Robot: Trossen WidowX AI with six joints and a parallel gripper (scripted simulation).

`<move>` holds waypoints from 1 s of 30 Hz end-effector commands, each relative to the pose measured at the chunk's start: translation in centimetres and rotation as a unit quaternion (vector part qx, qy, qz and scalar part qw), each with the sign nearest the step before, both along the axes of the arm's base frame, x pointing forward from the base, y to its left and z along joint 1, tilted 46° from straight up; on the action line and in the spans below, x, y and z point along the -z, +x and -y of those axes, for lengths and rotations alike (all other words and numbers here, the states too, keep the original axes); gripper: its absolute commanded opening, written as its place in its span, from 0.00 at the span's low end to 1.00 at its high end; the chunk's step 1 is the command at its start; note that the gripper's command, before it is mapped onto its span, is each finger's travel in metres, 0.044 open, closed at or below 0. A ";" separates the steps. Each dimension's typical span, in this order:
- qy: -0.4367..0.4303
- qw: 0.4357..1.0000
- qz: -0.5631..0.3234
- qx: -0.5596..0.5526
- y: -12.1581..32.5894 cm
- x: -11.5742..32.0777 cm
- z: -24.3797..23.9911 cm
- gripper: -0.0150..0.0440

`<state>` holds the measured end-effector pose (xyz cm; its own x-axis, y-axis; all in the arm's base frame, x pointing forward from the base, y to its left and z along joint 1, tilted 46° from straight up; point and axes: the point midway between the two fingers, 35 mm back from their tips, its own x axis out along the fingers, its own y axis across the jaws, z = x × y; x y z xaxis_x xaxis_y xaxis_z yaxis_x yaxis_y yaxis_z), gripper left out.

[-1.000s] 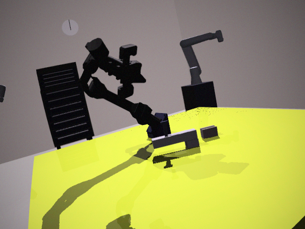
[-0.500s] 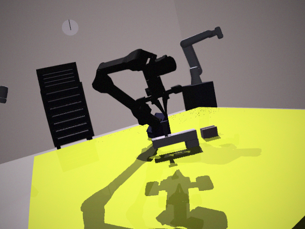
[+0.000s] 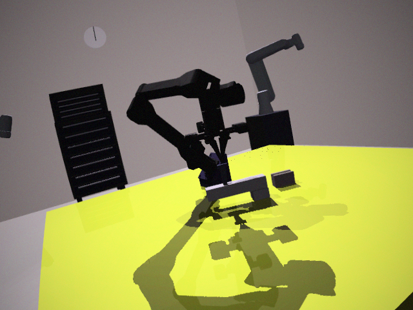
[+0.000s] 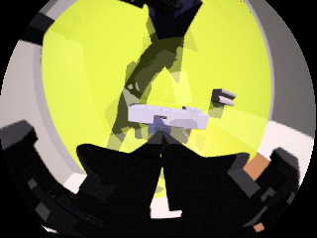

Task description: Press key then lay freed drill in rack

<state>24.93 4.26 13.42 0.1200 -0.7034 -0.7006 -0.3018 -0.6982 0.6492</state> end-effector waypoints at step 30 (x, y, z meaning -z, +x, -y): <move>-0.006 1.000 -0.003 -0.001 0.1 1.2 1.3 0.25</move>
